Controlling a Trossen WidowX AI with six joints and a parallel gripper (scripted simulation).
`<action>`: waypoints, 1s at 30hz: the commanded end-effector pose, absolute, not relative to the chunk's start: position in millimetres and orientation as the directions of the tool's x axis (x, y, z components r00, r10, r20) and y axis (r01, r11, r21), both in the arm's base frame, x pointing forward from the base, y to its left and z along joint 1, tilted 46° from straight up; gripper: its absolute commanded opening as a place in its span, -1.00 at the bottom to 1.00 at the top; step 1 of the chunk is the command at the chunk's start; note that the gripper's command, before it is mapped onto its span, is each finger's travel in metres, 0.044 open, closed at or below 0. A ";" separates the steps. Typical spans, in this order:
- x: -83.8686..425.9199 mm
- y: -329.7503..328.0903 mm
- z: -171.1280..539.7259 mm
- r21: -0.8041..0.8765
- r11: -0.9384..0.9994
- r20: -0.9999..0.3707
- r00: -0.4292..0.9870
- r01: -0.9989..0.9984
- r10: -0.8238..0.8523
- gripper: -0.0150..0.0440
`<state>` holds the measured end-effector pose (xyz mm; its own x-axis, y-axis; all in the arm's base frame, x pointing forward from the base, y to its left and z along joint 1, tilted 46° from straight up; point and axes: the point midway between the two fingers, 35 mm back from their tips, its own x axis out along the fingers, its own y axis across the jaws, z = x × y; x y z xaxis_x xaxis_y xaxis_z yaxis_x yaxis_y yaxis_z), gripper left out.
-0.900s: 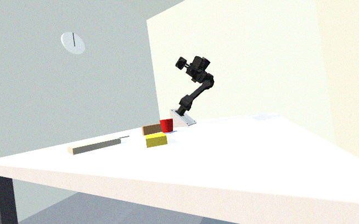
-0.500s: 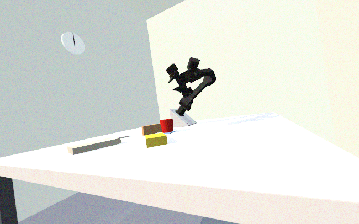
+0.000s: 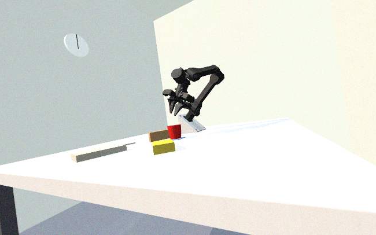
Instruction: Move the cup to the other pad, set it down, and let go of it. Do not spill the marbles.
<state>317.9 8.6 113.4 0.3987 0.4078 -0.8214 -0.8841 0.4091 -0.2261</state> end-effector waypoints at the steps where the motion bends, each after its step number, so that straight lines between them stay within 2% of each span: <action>1: 285.6 18.2 82.1 -0.009 0.027 -0.703 0.026 -1.000 0.711 0.01; 30: 289.4 29.4 65.0 -0.010 0.028 -0.704 0.027 -1.000 0.709 0.01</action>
<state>290.3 24.5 70.0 0.0318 0.7063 -0.7072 -0.9995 0.0267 -0.0182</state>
